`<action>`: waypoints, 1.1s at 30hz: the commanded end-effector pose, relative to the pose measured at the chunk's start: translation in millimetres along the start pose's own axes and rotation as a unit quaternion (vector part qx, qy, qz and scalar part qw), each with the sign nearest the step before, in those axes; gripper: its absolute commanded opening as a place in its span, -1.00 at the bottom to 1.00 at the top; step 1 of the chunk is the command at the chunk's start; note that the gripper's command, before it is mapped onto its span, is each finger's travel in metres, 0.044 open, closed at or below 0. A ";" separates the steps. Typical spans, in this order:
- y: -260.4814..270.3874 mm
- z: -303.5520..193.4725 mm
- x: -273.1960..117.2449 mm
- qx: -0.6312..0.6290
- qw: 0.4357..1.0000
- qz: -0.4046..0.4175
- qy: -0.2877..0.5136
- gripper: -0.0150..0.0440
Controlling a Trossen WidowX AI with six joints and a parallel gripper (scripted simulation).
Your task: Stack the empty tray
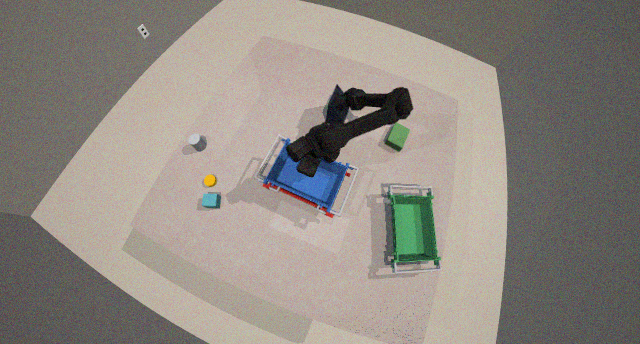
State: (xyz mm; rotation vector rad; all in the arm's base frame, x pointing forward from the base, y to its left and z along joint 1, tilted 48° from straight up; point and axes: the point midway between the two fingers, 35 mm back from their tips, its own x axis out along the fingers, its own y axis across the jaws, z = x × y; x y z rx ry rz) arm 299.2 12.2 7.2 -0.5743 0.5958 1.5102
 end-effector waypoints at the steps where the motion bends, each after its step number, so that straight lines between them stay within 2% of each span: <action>1: 3.2 2.6 4.8 0.000 1.000 0.010 0.000 -0.49; 33: 3.3 2.6 4.8 0.000 1.000 0.010 0.000 -0.49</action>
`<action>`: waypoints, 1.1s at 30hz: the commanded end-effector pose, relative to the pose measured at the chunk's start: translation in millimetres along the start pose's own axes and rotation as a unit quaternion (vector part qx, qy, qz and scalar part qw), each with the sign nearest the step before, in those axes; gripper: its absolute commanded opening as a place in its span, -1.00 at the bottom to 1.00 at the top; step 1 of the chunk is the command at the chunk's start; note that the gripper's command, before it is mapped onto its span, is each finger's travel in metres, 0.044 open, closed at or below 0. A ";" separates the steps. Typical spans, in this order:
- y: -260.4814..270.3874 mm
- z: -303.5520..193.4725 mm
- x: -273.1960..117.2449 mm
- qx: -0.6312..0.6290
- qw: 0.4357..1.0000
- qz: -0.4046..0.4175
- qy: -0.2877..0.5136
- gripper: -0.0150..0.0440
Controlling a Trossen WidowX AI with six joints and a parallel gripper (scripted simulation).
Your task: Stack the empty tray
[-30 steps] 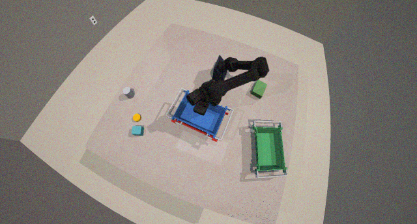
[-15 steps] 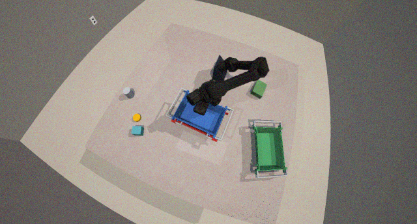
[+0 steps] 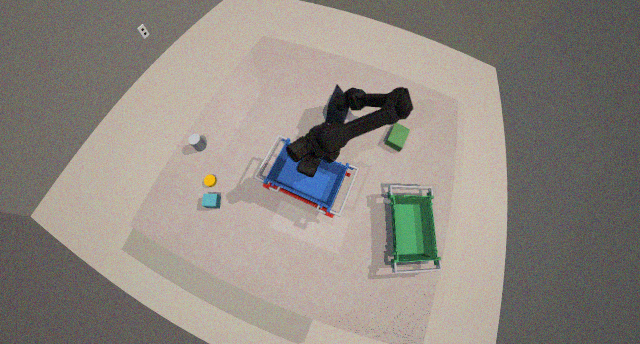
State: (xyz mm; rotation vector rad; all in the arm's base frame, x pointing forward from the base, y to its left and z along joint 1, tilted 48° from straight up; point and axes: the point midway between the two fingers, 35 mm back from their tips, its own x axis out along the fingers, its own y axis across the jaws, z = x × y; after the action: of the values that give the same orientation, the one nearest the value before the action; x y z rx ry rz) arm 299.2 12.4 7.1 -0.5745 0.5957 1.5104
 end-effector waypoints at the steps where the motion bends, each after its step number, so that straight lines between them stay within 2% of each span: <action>1: 3.2 2.6 4.6 0.000 1.000 0.010 0.000 -0.49; 5: 3.2 2.6 4.6 0.000 1.000 0.010 0.000 -0.49; 33: 3.2 2.6 4.6 0.000 1.000 0.010 0.000 0.90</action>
State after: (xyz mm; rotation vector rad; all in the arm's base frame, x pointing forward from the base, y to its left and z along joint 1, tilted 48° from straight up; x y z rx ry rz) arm 296.5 17.3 6.2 -0.5726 0.5990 1.5284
